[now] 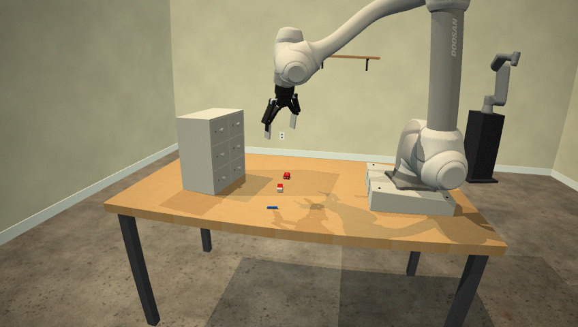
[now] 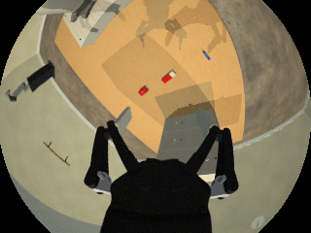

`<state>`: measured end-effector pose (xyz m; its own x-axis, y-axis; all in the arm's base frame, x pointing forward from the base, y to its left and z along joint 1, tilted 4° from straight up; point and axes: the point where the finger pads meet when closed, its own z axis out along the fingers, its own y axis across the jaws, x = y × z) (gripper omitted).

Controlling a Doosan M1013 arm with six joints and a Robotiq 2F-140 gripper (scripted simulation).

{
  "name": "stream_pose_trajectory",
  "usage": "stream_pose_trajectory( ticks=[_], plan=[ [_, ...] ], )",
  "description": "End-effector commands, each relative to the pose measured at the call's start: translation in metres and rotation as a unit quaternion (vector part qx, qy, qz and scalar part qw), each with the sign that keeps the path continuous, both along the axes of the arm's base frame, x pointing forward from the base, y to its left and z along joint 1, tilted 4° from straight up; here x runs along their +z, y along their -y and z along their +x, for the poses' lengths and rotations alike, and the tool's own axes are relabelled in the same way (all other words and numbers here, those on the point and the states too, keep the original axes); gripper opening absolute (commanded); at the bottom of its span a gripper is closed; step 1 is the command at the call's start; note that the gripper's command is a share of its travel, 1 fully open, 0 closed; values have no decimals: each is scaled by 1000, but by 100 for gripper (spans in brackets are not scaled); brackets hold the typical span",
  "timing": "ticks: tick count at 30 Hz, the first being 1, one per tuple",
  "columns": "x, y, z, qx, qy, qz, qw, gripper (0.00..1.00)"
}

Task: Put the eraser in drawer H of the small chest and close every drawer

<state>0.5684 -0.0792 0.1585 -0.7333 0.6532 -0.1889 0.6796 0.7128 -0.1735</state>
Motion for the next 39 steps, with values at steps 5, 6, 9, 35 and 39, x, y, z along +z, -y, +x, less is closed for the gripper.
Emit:
stream_pose_trajectory(
  ticks=[5,6,9,35,39],
  plan=[
    [0,0,0,0,0,0,1000,100],
    [0,0,0,0,0,0,1000,100],
    [0,0,0,0,0,0,1000,100],
    [134,73,-15,-487,17,113,866,100],
    [135,74,-15,-490,17,114,864,100]
  ],
)
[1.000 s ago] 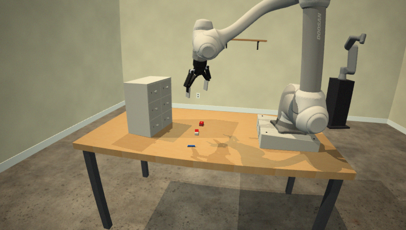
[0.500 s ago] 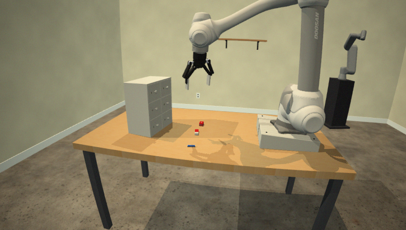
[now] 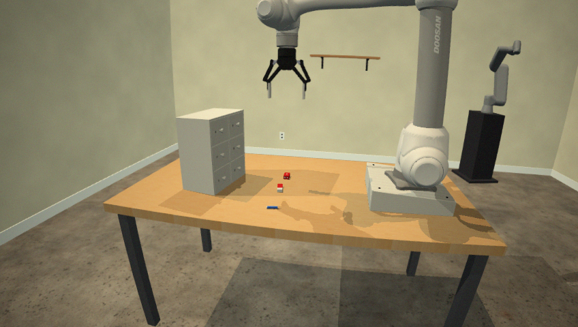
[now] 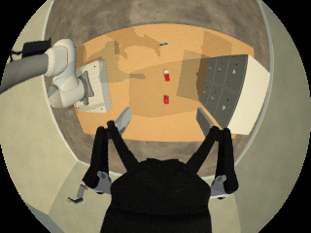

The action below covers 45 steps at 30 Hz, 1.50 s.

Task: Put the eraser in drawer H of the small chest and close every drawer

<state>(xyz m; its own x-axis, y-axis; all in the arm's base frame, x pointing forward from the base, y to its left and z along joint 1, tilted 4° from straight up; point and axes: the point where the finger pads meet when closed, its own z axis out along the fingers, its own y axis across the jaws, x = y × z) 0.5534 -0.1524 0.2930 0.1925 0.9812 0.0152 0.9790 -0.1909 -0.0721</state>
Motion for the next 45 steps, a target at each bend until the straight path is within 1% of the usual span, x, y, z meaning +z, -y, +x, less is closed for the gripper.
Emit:
stream_pose_trajectory(
  ticks=[1,29,32,34,37,39,42,44,45],
  plan=[
    [0,0,0,-2,0,0,1000,100],
    [0,0,0,-2,0,0,1000,100],
    [-2,1,1,-17,-1,-1,1000,100],
    [-8,1,3,-48,-2,-3,999,100],
    [-22,3,9,-131,-4,-9,991,100],
    [-36,5,15,-210,-6,-14,978,100],
    [-61,8,24,-292,-8,-18,956,100],
    [-80,9,29,-347,-10,-20,938,100],
    [-80,9,29,-347,-10,-20,938,100]
  ],
)
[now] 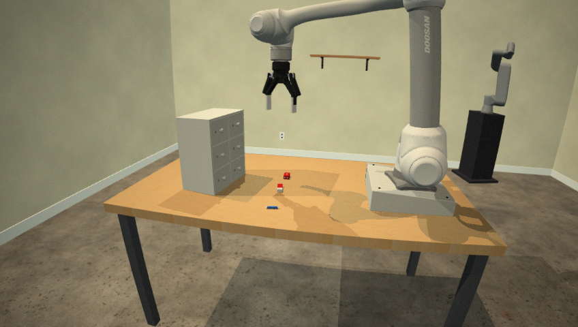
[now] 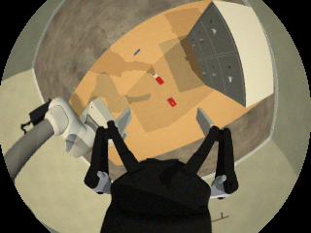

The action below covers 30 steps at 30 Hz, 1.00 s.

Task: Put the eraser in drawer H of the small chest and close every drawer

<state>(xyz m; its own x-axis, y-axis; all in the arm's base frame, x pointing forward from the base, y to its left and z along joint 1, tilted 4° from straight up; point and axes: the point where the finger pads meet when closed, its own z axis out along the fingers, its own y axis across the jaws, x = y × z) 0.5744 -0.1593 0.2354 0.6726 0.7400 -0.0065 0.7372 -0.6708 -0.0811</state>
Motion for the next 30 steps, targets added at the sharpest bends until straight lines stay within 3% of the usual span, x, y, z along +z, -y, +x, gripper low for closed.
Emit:
stream_pose_trajectory(
  ticks=[1,2,6,10,16,18,19,30],
  plan=[
    [-22,2,8,-82,-4,-12,997,100],
    [-31,3,11,-163,-7,-17,986,100],
    [-64,5,20,-262,-10,-19,965,100],
    [-86,7,25,-370,-15,-24,929,100],
    [-94,7,26,-521,-21,-38,853,100],
    [-94,7,26,-521,-21,-38,853,100],
    [-94,7,26,-557,-22,-45,829,100],
    [-95,7,27,-558,-15,-44,829,100]
  ],
)
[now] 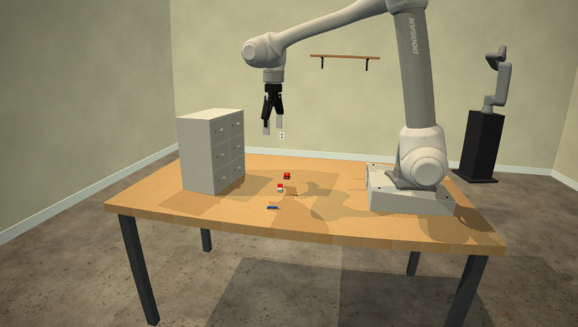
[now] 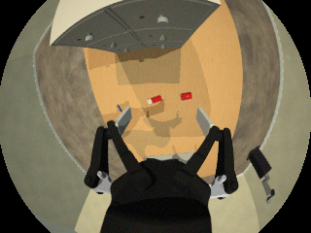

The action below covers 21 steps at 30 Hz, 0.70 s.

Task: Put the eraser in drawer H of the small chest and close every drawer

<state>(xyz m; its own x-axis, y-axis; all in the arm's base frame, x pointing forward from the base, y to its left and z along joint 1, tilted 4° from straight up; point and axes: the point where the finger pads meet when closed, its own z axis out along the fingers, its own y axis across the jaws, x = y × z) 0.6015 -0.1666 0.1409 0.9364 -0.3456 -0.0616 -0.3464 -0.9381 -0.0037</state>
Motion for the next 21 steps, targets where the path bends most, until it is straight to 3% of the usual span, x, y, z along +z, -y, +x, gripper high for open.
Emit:
stream_pose_trajectory(
  ticks=[1,10,21],
  plan=[
    [-1,0,1,0,4,-1,1000,100],
    [-4,1,3,0,22,-8,1000,100],
    [-14,4,12,0,75,-28,997,100]
  ],
)
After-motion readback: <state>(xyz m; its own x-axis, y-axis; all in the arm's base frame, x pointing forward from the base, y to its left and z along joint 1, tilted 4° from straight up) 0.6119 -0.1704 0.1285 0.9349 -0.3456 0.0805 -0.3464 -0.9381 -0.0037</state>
